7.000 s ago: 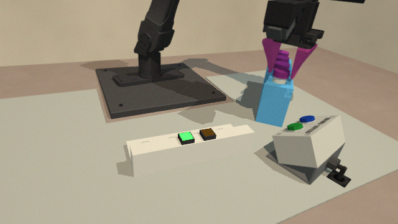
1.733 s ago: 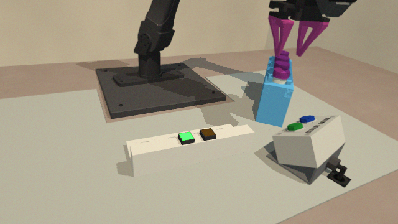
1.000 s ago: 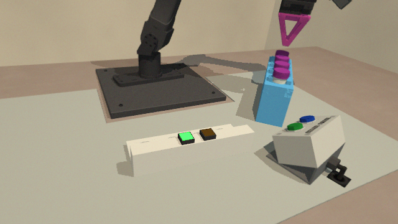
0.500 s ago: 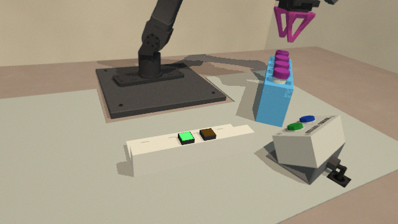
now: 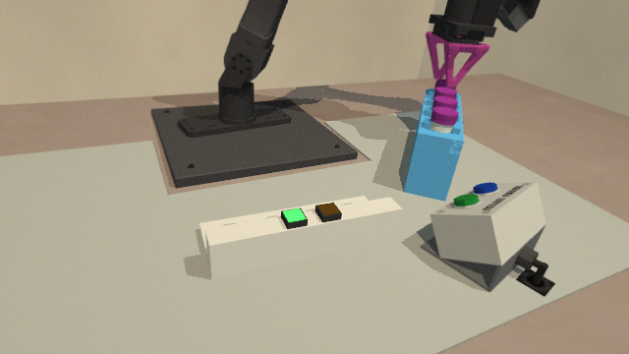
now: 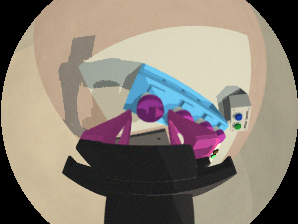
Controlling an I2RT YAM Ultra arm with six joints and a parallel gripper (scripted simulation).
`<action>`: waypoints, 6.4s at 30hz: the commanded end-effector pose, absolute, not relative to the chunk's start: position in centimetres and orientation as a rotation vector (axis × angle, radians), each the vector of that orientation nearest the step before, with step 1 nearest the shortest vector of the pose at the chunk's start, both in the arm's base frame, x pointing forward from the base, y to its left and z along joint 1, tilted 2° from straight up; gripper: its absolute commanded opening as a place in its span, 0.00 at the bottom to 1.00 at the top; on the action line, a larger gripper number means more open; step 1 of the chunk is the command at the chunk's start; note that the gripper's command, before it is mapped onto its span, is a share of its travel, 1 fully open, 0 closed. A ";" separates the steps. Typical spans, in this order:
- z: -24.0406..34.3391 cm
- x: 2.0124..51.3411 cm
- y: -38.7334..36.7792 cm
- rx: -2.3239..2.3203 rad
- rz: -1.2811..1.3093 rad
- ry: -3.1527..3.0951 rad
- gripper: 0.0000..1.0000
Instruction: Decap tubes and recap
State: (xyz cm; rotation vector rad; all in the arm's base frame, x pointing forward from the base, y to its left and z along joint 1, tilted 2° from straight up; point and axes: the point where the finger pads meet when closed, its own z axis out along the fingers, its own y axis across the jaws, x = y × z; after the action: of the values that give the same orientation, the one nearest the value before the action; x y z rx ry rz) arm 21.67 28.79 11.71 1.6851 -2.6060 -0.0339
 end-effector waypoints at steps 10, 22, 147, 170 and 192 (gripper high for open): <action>11.8 22.0 29.2 1.706 -0.049 -2.627 0.49; 11.3 22.0 29.2 1.706 -0.049 -2.627 0.49; 15.6 22.1 29.1 1.017 -0.044 -2.954 0.49; 14.7 28.7 21.1 1.311 -0.041 -2.841 0.49; 11.6 28.6 21.2 1.311 -0.042 -2.841 0.49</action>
State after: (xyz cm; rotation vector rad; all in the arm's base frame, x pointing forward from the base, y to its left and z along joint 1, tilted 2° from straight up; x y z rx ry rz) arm 28.58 21.11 11.33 1.3007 -2.8329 -0.0360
